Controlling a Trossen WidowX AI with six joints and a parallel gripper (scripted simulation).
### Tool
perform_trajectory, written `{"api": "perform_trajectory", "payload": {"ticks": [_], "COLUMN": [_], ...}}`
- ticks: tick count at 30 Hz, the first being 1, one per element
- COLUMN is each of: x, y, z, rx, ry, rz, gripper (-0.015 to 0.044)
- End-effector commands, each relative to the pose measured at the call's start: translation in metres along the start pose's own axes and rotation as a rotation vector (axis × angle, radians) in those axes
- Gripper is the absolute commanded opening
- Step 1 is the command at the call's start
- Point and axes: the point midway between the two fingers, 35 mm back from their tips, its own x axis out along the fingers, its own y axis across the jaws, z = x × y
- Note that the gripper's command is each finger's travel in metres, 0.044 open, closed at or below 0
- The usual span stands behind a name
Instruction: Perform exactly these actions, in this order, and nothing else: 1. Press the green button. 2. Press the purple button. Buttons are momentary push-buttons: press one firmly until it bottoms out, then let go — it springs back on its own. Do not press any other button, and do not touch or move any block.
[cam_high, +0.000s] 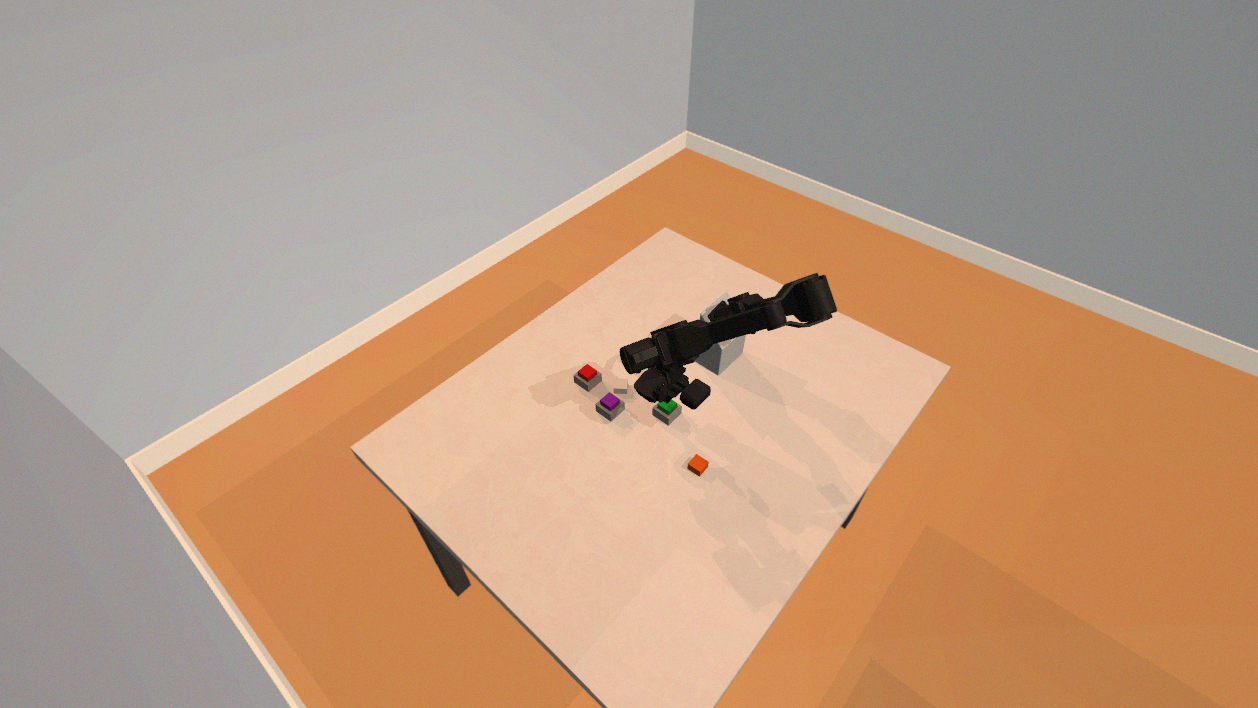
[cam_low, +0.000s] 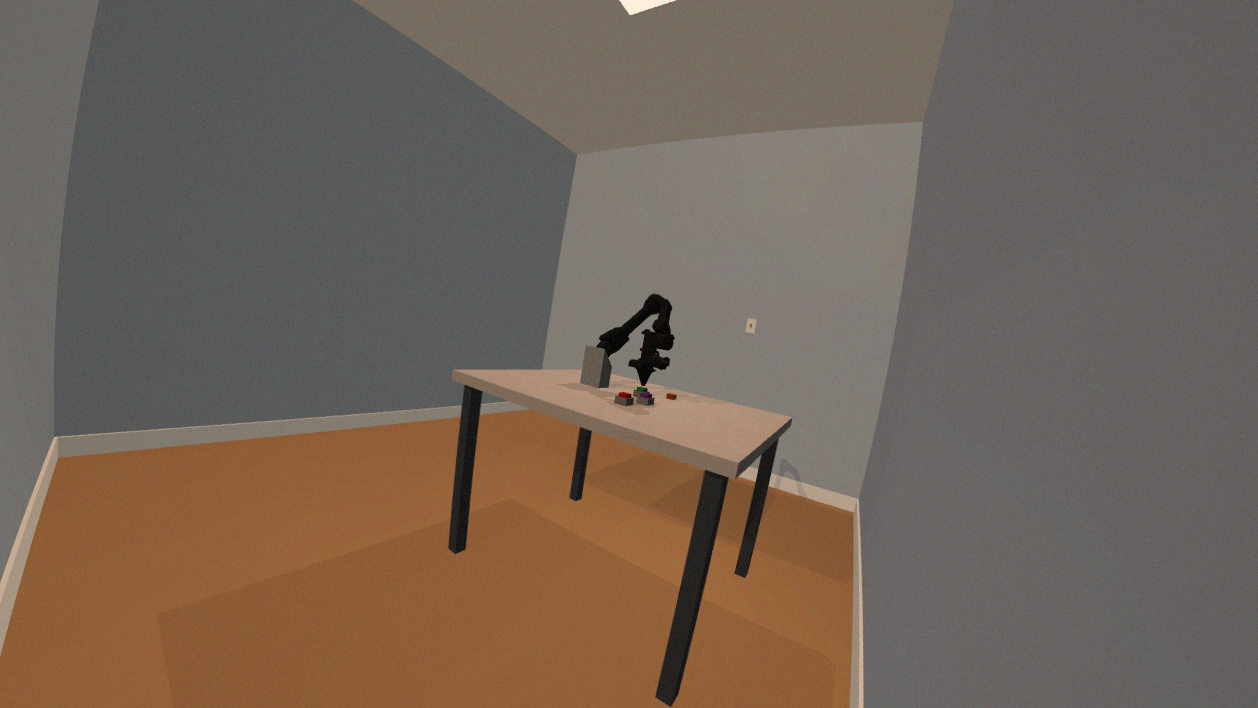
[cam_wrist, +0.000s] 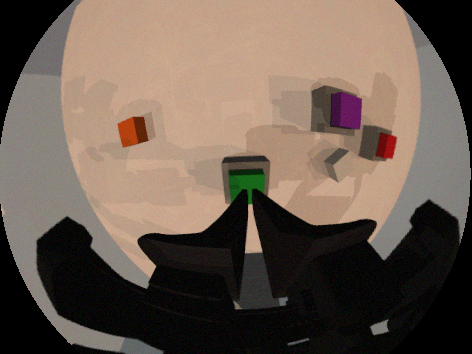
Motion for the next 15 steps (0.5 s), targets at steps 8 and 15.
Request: {"api": "perform_trajectory", "payload": {"ticks": [8, 15], "x": [0.0172, 0.0172], "y": [0.0014, 0.0014], "z": [-0.0025, -0.0025], "rx": [0.005, 0.005], "ry": [0.004, 0.004], "rz": [0.007, 0.007], "gripper": [0.0020, 0.0020]}}
